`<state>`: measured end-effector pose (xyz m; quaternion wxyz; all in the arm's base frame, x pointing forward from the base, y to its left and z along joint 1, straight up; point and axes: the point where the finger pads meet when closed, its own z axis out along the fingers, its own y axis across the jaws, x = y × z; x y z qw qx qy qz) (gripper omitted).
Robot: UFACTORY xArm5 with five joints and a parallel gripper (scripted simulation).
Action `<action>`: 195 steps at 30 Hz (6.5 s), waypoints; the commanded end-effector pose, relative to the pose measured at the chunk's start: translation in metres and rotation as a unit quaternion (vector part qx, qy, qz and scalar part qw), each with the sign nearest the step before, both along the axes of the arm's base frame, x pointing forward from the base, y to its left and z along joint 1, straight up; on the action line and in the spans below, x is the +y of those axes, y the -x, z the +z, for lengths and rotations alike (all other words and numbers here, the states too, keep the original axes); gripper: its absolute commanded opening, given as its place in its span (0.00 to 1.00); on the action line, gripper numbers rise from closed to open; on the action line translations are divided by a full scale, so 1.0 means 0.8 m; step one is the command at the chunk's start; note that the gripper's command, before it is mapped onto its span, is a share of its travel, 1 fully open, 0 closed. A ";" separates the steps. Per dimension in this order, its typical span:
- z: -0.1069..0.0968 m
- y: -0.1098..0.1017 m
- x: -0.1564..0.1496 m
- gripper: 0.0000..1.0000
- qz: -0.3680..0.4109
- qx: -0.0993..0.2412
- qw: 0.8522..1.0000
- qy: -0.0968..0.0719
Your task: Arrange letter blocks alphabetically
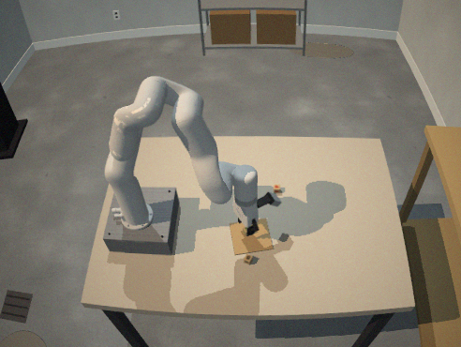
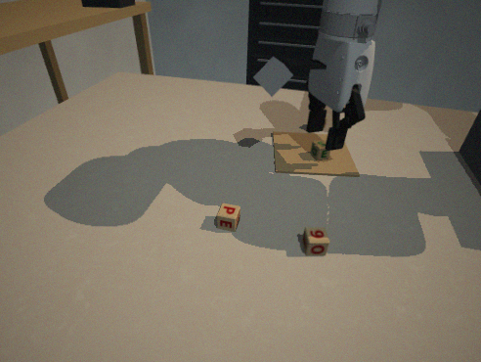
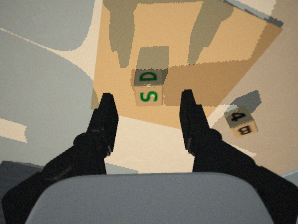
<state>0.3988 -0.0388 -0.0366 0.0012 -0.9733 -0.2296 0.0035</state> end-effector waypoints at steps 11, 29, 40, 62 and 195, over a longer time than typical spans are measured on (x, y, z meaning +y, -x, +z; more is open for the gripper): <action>0.001 -0.002 0.000 0.63 0.000 -0.002 1.000 0.000; 0.001 -0.002 0.000 0.63 0.000 -0.002 1.000 0.000; 0.001 -0.002 0.000 0.63 0.000 -0.002 1.000 0.000; 0.001 -0.002 0.000 0.63 0.000 -0.002 1.000 0.000; -0.036 -0.001 0.000 0.63 0.000 -0.002 1.000 0.000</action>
